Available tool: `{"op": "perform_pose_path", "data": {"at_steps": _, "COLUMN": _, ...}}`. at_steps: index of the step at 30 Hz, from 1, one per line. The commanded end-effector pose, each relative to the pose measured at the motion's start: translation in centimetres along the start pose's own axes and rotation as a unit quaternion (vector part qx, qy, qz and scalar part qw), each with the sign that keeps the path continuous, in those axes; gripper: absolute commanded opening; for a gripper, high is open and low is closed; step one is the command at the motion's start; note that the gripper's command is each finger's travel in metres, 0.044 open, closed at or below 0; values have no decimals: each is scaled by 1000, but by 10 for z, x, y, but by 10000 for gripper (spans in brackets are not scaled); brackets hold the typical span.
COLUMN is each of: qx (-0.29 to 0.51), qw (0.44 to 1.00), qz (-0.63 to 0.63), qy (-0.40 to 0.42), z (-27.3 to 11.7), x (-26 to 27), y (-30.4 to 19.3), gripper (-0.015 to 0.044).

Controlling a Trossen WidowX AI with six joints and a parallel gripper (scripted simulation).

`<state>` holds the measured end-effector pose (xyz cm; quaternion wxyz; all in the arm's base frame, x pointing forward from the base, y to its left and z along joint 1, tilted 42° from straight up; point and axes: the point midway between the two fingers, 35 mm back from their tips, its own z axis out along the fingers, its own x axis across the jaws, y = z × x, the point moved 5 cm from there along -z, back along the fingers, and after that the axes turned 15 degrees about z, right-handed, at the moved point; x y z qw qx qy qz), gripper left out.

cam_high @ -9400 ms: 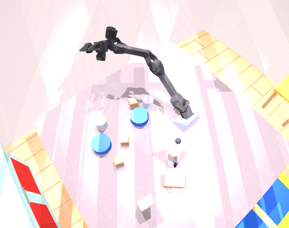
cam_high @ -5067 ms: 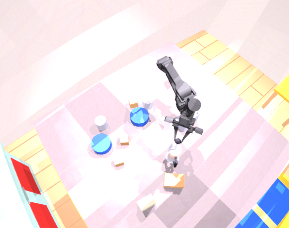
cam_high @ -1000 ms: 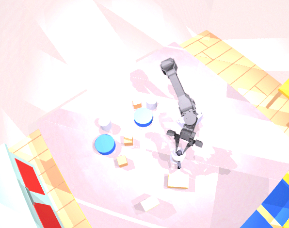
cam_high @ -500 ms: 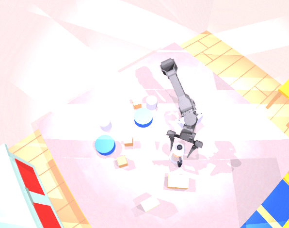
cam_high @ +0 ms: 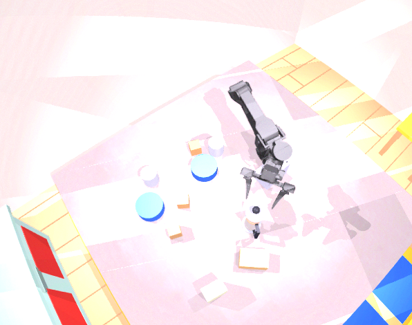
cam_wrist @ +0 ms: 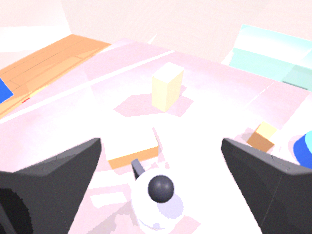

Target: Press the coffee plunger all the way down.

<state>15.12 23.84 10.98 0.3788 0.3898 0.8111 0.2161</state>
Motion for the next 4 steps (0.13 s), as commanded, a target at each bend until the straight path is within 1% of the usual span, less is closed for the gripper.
{"op": "perform_pose_path", "data": {"at_steps": 1, "qx": 2, "qw": 1000, "qz": 1, "qy": -3, "z": -3, "x": -2, "y": 1, "gripper": 440}}
{"op": "perform_pose_path", "data": {"at_steps": 4, "qx": 2, "qw": 1000, "qz": 1, "qy": -3, "z": -3, "x": -2, "y": 1, "gripper": 440}}
